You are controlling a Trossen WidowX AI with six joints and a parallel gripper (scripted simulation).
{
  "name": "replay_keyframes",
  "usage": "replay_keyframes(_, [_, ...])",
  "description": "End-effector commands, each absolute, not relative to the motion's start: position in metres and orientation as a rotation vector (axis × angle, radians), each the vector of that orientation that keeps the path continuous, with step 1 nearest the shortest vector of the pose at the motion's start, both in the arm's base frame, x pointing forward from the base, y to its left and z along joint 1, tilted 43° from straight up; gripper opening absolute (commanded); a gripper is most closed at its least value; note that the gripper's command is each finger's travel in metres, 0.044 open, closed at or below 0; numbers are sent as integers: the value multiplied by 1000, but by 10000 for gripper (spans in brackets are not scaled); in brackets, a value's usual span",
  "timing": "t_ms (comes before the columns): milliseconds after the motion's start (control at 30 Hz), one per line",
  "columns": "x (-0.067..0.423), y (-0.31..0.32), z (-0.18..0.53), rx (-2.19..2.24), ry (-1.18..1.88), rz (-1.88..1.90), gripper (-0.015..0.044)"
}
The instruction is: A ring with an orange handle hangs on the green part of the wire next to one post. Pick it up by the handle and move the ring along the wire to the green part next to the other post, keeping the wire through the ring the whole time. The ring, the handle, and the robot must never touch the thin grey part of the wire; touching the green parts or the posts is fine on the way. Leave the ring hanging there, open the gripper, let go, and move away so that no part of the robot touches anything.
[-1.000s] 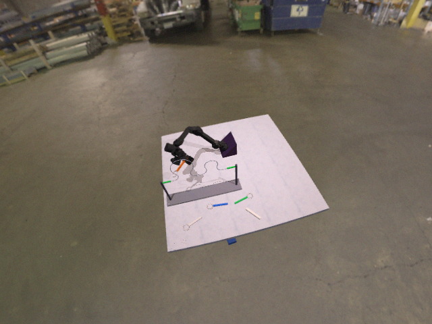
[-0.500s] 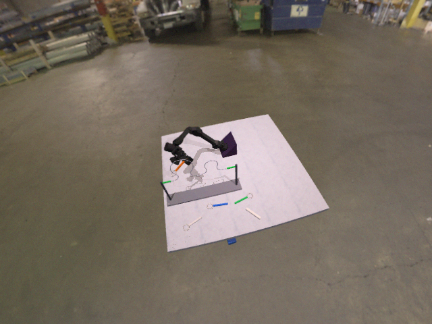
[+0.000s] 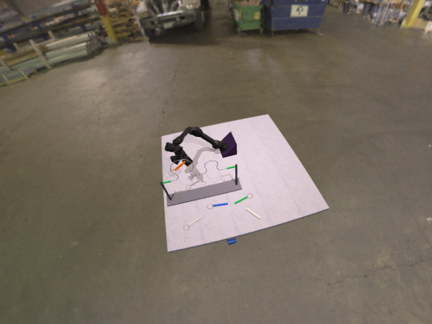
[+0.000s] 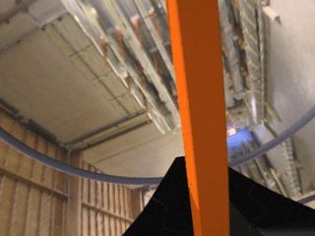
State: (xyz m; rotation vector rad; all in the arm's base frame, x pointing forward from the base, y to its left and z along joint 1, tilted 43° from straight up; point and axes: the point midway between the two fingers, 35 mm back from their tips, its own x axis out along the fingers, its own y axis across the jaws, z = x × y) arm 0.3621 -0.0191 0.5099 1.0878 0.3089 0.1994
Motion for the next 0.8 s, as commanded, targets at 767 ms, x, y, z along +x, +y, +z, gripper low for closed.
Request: replay_keyframes(767, [363,-28,499,745,320,117,-150])
